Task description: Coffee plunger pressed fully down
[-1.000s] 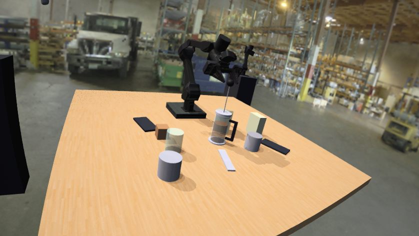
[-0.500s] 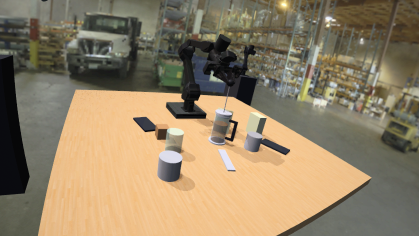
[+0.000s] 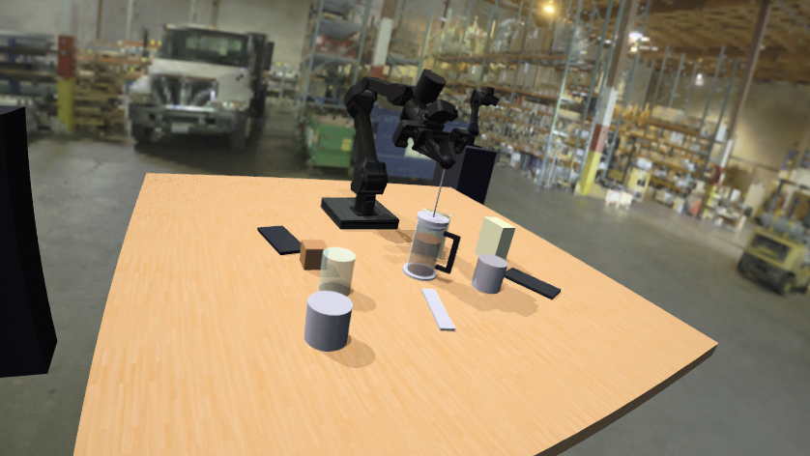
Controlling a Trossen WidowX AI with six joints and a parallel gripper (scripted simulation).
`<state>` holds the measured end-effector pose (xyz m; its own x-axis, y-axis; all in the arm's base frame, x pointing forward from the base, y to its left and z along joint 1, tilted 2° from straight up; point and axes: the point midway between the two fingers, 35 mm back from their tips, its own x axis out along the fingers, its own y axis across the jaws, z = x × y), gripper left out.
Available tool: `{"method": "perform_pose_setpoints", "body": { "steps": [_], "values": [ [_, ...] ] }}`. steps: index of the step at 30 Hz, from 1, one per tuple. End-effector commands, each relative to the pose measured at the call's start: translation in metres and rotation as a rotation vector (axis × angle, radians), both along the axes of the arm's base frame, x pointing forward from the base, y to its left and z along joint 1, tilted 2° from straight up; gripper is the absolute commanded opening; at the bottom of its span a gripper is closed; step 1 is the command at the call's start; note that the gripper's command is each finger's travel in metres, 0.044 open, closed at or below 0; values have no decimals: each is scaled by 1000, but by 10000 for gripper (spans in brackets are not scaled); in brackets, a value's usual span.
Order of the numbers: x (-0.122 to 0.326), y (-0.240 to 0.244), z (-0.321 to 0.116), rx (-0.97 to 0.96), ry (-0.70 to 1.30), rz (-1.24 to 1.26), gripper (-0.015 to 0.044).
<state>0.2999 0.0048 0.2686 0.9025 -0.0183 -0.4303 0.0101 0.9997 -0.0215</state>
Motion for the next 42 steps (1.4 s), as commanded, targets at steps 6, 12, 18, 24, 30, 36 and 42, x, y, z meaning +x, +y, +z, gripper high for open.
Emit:
{"method": "perform_pose_setpoints", "body": {
  "steps": [6,12,18,24,30,36,42],
  "values": [
    [2,0,-24,-3,28,3,122],
    [4,0,-34,-3,28,3,122],
    [6,-1,-44,-3,27,3,122],
    [8,-1,-54,-3,27,3,122],
    [9,-1,-63,-4,27,3,122],
    [10,-2,-73,-4,27,3,122],
    [11,-2,-82,-4,27,3,122]
  ]
}}
